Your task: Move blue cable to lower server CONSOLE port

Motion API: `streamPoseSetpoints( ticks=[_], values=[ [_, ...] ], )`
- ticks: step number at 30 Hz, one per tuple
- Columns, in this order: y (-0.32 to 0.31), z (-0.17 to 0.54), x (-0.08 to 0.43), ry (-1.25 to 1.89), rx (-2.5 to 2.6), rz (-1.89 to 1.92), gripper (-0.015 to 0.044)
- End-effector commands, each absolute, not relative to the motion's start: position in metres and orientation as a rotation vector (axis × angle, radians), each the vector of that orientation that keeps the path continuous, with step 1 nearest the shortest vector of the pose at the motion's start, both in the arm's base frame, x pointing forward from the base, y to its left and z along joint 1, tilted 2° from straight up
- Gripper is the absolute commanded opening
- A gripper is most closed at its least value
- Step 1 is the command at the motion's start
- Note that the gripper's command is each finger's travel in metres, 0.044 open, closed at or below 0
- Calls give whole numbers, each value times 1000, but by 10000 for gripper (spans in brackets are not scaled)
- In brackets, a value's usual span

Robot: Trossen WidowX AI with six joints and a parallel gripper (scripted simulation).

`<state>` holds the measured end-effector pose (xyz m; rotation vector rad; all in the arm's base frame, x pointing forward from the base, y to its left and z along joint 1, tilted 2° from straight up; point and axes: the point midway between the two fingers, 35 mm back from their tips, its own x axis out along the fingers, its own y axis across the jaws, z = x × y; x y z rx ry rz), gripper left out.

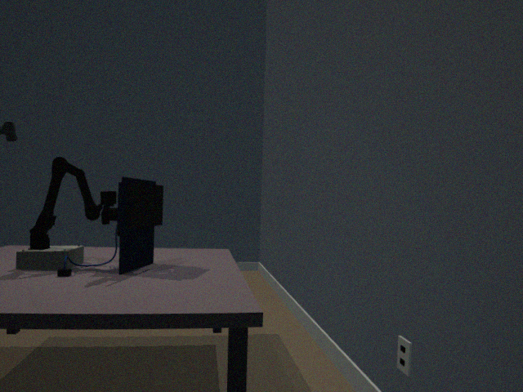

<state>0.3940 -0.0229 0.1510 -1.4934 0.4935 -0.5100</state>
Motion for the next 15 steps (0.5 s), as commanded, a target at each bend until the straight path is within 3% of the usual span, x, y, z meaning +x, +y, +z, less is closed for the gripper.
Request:
streamPoseSetpoints(
  ticks=[1,3,15],
  values=[
    [-23,151,394,493,-1493,-510,394],
    [-22,151,392,494,-1493,-510,440],
    [-21,158,387,494,-1493,-509,440]
  ],
)
